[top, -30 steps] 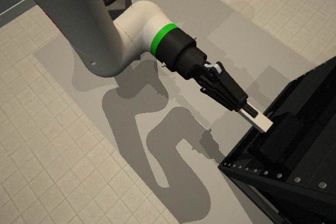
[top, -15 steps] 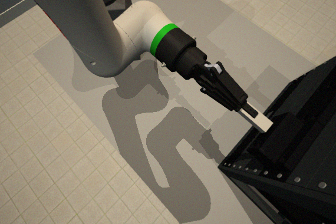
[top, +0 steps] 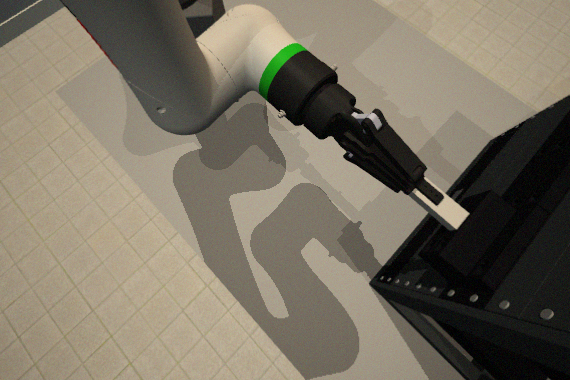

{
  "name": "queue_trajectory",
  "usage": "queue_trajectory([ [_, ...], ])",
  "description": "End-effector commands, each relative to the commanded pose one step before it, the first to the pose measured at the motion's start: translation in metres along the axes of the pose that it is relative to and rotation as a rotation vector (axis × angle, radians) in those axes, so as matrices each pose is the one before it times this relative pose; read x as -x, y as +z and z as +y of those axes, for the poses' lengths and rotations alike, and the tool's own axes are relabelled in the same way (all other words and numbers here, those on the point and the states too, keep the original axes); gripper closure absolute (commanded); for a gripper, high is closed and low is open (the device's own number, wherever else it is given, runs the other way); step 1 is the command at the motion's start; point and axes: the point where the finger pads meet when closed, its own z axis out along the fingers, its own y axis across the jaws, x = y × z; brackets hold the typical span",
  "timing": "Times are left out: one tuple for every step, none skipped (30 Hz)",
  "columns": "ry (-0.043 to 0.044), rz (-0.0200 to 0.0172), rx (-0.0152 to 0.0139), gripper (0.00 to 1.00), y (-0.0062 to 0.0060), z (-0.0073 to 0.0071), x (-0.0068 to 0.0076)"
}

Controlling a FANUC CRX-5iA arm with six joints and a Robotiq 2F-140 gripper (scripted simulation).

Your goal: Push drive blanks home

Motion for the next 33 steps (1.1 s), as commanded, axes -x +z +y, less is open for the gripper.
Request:
queue_trajectory([
  [-0.00004,-0.00007,-0.00021,1.00,0.00145,-0.00013,0.00010],
  [0.00000,0.00000,0.00000,1.00,0.00007,0.00000,0.00000],
  [0.00000,0.00000,0.00000,1.00,0.00000,0.00000,0.00000],
  [0.00000,0.00000,0.00000,1.00,0.00000,0.00000,0.00000],
  [0.00000,0.00000,0.00000,1.00,0.00000,0.00000,0.00000],
  [0.00000,0.00000,0.00000,1.00,0.00000,0.00000,0.00000],
  [0.00000,0.00000,0.00000,1.00,0.00000,0.00000,0.00000],
  [0.00000,0.00000,0.00000,1.00,0.00000,0.00000,0.00000],
  [0.00000,0.00000,0.00000,1.00,0.00007,0.00000,0.00000],
  [0.00000,0.00000,0.00000,1.00,0.00039,0.00000,0.00000],
  [0.00000,0.00000,0.00000,1.00,0.00085,0.00000,0.00001],
  [0.00000,0.00000,0.00000,1.00,0.00129,-0.00001,0.00001],
  [0.00000,0.00000,0.00000,1.00,0.00159,0.00000,0.00001],
  [0.00000,0.00000,0.00000,1.00,0.00170,-0.00001,0.00001],
  [0.00000,0.00000,0.00000,1.00,0.00158,0.00000,0.00001],
  [0.00000,0.00000,0.00000,1.00,0.00127,0.00000,0.00001],
  [0.00000,0.00000,0.00000,1.00,0.00000,0.00000,0.00000],
  [0.00000,0.00000,0.00000,1.00,0.00000,0.00000,0.00000],
  [0.00000,0.00000,0.00000,1.00,0.00083,-0.00001,0.00001],
  [0.00000,0.00000,0.00000,1.00,0.00038,0.00000,0.00000],
  [0.00000,0.00000,0.00000,1.00,0.00006,0.00000,0.00000],
  [0.00000,0.00000,0.00000,1.00,0.00000,0.00000,0.00000],
  [0.00000,0.00000,0.00000,1.00,0.00000,0.00000,0.00000],
  [0.00000,0.00000,0.00000,1.00,0.00000,0.00000,0.00000],
  [0.00000,0.00000,0.00000,1.00,0.00000,0.00000,0.00000],
  [0.00000,0.00000,0.00000,1.00,0.00000,0.00000,0.00000],
  [0.00000,0.00000,0.00000,1.00,0.00000,0.00000,0.00000],
  [0.00000,0.00000,0.00000,1.00,0.00007,0.00000,0.00000],
  [0.00000,0.00000,0.00000,1.00,0.00039,0.00000,0.00000],
  [0.00000,0.00000,0.00000,1.00,0.00085,0.00000,0.00000],
  [0.00000,0.00000,0.00000,1.00,0.00129,-0.00001,0.00001],
  [0.00000,0.00000,0.00000,1.00,0.00159,0.00000,0.00001],
  [0.00000,0.00000,0.00000,1.00,0.00170,-0.00001,0.00001],
])
